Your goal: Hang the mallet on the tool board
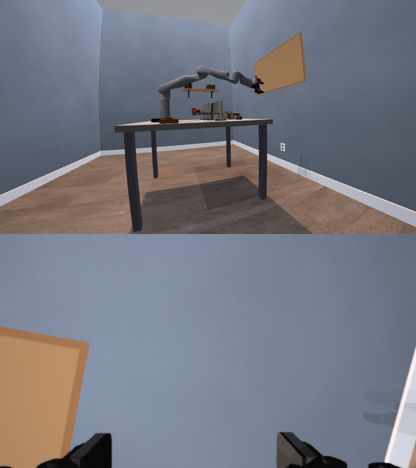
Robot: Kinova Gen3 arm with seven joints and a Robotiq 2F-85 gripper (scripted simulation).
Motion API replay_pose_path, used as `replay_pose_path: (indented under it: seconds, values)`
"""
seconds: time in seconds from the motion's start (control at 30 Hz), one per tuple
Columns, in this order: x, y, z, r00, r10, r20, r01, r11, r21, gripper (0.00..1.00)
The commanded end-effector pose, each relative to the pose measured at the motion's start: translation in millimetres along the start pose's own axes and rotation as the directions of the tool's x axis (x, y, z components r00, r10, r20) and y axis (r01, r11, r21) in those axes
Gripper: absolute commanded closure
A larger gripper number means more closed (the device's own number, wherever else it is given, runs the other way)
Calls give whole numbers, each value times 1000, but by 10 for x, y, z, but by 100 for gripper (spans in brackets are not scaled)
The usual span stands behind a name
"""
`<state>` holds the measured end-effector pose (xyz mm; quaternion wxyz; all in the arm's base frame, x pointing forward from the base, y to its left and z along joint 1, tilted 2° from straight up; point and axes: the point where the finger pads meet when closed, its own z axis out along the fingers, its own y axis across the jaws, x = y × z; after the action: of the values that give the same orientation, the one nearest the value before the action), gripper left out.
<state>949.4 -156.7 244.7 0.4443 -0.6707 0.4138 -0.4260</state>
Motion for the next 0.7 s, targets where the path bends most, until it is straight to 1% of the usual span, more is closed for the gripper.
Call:
replay_pose_path:
  seconds: [0.0,0.5,0.67]
  values:
    - [6,-28,-5,1000,-1,-1,1,1000,3,0]
    - [82,-104,-20,998,48,-38,-47,999,8,0]
    - [168,-167,-49,993,92,-76,-91,996,12,0]
